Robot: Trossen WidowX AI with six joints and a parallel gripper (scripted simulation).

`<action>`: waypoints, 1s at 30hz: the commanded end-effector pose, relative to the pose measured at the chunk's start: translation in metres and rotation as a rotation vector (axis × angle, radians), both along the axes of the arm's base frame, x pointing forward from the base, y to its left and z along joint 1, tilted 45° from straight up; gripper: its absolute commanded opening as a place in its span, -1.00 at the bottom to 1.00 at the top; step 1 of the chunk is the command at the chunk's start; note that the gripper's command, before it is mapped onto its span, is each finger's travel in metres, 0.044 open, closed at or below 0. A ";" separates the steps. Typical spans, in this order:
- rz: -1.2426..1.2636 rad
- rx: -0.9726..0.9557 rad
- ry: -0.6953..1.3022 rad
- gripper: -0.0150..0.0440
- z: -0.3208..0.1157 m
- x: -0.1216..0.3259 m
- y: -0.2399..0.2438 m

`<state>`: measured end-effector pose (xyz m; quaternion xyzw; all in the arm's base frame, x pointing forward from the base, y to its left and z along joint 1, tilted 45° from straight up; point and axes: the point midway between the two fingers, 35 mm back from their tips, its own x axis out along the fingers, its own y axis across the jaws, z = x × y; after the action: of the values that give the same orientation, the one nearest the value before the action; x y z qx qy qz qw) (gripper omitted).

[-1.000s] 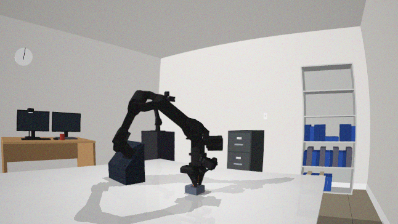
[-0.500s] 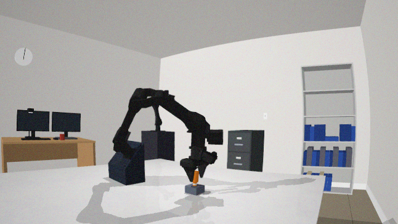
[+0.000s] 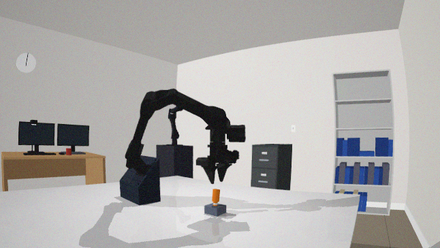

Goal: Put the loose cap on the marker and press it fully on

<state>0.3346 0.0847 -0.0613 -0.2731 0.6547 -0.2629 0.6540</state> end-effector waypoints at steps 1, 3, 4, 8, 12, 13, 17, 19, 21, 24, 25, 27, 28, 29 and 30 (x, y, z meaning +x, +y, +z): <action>-0.023 0.006 -0.017 0.11 0.004 0.000 0.001; -0.023 0.006 -0.017 -0.07 0.004 0.000 0.001; -0.023 0.006 -0.017 -0.16 0.004 0.000 0.001; -0.023 0.006 -0.017 -0.49 0.004 0.000 0.001; -0.023 0.006 -0.017 -0.49 0.004 0.000 0.001; -0.023 0.006 -0.017 -0.49 0.004 0.000 0.001; -0.023 0.006 -0.017 -0.49 0.004 0.000 0.000; -0.023 0.006 -0.017 -0.49 0.003 0.000 0.000; -0.023 0.006 -0.017 -0.49 0.002 0.000 -0.002; -0.023 0.006 -0.017 -0.49 -0.001 0.000 -0.005; -0.023 0.006 -0.017 -0.49 -0.002 0.000 -0.006; -0.023 0.006 -0.017 -0.49 -0.004 0.000 -0.008; -0.023 0.006 -0.017 -0.49 -0.006 0.000 -0.009; -0.023 0.006 -0.017 -0.49 -0.007 0.000 -0.010; -0.023 0.006 -0.017 -0.49 -0.008 0.000 -0.011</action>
<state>0.3362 0.0789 -0.0641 -0.2577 0.6516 -0.2697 0.6605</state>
